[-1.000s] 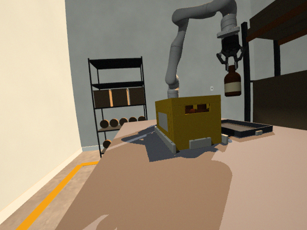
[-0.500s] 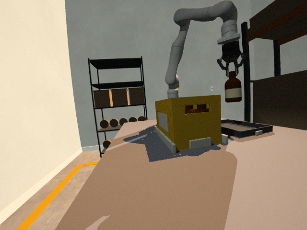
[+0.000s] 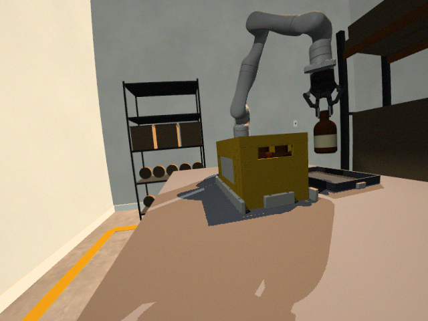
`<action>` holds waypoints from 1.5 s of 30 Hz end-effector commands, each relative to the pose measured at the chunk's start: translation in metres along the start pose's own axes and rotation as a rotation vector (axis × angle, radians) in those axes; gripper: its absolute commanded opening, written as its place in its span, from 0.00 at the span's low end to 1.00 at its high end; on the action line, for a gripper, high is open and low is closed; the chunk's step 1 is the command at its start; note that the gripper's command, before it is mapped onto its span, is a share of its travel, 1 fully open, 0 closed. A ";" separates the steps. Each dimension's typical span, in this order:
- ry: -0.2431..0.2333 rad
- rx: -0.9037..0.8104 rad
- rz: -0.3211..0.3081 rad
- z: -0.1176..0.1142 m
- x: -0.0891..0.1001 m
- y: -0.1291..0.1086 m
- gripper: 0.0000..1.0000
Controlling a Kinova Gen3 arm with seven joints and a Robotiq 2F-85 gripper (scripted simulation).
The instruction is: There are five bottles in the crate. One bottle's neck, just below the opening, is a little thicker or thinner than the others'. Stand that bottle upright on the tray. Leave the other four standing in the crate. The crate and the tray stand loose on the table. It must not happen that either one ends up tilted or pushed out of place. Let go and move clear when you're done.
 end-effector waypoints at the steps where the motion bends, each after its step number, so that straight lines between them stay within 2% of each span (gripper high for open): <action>1: 0.009 -0.002 0.000 0.001 -0.010 0.000 0.00; 12: 0.009 -0.002 0.000 0.002 -0.041 0.000 0.00; 25: 0.009 -0.002 0.000 0.002 -0.063 0.000 0.00; 45: 0.009 -0.002 0.000 0.002 -0.075 0.000 0.00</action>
Point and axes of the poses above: the point where the finger pads meet when closed, its own x axis back along the fingers, its own z axis across the jaws, y = z × x, the point moved 9 cm from there along x, back along the fingers, and after that the axes turned 2 degrees about x, right-handed, at the moved point
